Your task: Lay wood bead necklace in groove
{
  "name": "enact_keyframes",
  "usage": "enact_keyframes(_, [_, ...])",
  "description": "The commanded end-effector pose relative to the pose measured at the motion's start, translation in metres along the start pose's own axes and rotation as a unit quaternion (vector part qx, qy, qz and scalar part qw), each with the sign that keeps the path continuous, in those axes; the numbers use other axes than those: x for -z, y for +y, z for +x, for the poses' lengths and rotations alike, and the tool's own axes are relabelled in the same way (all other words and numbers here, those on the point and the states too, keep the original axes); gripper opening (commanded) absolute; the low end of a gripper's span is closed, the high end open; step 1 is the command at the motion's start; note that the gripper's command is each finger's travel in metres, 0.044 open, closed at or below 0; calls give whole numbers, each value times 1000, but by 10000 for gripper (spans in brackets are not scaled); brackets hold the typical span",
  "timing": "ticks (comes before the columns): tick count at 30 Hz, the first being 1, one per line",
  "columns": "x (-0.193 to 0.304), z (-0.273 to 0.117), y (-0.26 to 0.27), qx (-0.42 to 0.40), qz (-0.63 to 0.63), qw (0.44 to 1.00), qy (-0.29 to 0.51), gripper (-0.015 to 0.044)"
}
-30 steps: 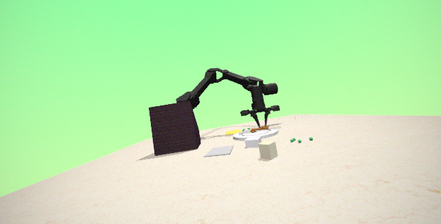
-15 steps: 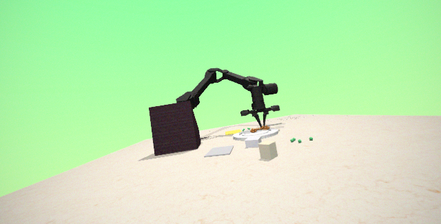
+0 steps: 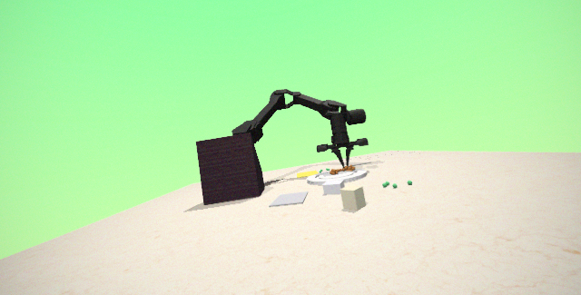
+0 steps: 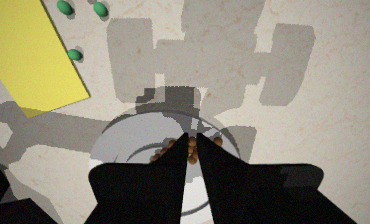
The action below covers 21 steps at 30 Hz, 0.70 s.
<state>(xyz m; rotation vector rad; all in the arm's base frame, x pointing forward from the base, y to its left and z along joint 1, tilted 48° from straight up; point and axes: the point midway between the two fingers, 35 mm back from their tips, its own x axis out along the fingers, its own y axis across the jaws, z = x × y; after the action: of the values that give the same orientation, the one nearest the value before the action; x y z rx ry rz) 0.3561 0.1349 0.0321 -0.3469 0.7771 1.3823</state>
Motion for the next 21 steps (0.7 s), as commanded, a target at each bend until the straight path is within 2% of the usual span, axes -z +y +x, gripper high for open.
enact_keyframes(1, [0,-10,-1,3,0,1000,-2,0])
enact_keyframes(21, [-8,-2,4,3,0,1000,-2,0])
